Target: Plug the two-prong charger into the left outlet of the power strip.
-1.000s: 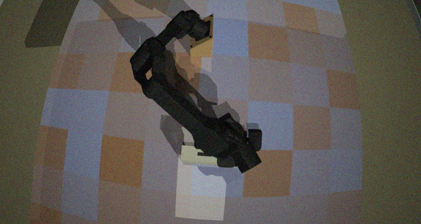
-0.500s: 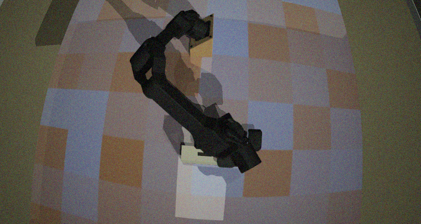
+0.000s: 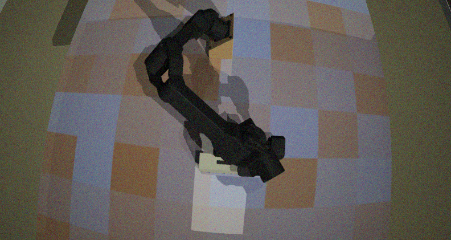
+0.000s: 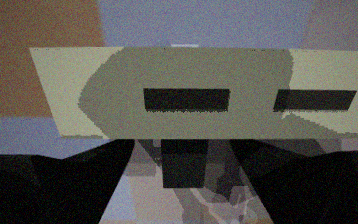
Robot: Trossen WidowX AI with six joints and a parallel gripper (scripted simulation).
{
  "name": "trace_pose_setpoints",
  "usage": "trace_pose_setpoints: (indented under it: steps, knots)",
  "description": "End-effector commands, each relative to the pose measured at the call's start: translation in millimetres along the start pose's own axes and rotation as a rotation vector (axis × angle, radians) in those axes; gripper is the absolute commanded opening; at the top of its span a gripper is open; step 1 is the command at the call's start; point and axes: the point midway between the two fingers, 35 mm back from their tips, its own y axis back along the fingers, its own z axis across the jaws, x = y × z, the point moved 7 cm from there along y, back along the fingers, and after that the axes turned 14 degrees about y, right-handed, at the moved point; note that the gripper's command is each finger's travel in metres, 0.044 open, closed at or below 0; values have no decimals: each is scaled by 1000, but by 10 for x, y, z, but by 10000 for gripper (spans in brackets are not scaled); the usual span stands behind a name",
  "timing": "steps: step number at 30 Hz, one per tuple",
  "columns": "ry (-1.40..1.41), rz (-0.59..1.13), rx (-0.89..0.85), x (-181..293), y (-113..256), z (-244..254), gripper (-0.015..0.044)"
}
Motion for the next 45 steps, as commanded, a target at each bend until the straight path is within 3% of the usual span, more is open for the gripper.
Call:
trace_pose_setpoints:
  steps: [1, 45]
  knots:
    - [-2, -3, 1, 11, 1, 1, 440]
    - [-10, -17, 3, 162, -13, 45, 440]
